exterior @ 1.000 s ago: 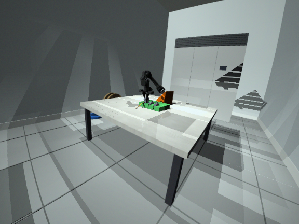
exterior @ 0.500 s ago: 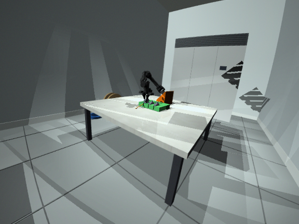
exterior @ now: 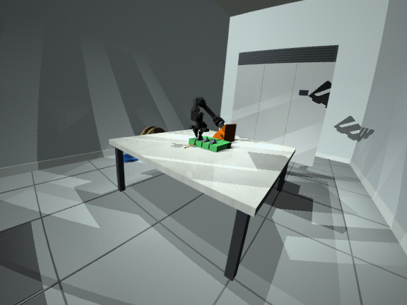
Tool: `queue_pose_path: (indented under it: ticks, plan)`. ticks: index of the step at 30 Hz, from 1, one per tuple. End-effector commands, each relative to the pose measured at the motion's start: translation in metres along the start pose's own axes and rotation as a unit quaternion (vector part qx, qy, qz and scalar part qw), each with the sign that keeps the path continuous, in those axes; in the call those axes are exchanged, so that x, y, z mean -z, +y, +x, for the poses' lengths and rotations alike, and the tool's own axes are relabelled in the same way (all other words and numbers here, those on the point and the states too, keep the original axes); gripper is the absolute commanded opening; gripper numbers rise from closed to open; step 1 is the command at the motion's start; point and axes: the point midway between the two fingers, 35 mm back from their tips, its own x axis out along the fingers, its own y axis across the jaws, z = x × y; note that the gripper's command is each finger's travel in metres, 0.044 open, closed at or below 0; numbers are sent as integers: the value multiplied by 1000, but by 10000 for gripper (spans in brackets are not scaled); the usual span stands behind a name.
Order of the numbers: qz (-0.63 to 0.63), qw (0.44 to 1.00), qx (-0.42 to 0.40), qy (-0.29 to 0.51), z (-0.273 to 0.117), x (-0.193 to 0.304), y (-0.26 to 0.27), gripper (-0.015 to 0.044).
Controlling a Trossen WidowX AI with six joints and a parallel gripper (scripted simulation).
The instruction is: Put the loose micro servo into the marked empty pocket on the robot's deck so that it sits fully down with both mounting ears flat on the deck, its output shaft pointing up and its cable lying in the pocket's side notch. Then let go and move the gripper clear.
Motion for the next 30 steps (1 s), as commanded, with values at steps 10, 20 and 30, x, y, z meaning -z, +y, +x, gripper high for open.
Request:
queue_pose_path:
  ticks: [10, 20, 30]
  plan:
    - [-3, 1000, -3, 3, 8, 0, 0, 79]
    - [-3, 1000, -2, 4, -14, -1, -1, 187]
    - [-6, 1000, -2, 5, -34, -17, -2, 266]
